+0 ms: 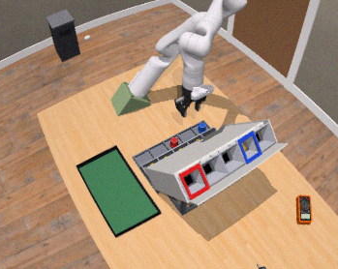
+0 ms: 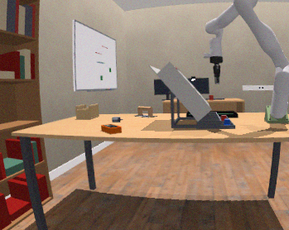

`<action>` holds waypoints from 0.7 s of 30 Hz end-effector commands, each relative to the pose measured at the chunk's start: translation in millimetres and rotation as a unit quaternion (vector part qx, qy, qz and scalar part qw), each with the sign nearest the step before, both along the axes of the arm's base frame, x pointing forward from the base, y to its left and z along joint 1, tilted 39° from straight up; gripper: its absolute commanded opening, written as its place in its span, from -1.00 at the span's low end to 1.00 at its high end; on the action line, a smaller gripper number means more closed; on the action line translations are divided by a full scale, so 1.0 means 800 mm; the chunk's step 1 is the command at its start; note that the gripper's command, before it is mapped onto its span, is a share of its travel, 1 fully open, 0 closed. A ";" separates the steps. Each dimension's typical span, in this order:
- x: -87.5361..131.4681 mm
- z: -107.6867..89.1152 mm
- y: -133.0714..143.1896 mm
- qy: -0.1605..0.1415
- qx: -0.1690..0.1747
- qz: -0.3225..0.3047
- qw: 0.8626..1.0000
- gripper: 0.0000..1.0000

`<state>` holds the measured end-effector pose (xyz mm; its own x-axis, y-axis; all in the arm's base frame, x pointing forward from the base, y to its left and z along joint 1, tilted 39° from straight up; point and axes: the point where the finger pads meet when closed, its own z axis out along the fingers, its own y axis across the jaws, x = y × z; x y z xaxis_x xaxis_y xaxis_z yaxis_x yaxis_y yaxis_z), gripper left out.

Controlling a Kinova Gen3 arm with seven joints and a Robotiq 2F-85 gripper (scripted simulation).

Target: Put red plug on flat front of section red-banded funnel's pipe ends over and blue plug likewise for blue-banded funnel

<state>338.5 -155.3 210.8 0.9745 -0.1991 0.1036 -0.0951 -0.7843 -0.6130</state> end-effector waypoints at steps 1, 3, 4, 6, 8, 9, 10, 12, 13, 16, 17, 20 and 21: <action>0.003 0.001 -0.007 0.001 0.006 0.001 1.000 0.30; 0.011 0.003 -0.071 0.000 -0.002 -0.002 1.000 0.30; 0.011 0.003 -0.071 0.000 -0.002 -0.002 1.000 0.30; 0.011 0.003 -0.071 0.000 -0.002 -0.002 1.000 0.30; 0.011 0.003 -0.071 0.000 -0.002 -0.002 1.000 0.30; 0.011 0.003 -0.071 0.000 -0.002 -0.002 1.000 0.30; 0.011 0.003 -0.071 0.000 -0.002 -0.002 1.000 0.30; 0.011 0.003 -0.071 0.000 -0.002 -0.002 1.000 0.30; 0.011 0.003 -0.071 0.000 -0.002 -0.002 1.000 0.30; 0.011 0.003 -0.071 0.000 -0.002 -0.002 1.000 0.30; 0.011 0.003 -0.071 0.000 -0.002 -0.002 1.000 0.30; 0.011 0.004 -0.071 -0.001 -0.003 -0.001 1.000 0.30; 0.011 0.004 -0.071 -0.001 -0.003 -0.001 1.000 0.30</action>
<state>347.4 -211.3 213.6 0.9742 -0.1998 0.1051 -0.0956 -0.7869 -0.6096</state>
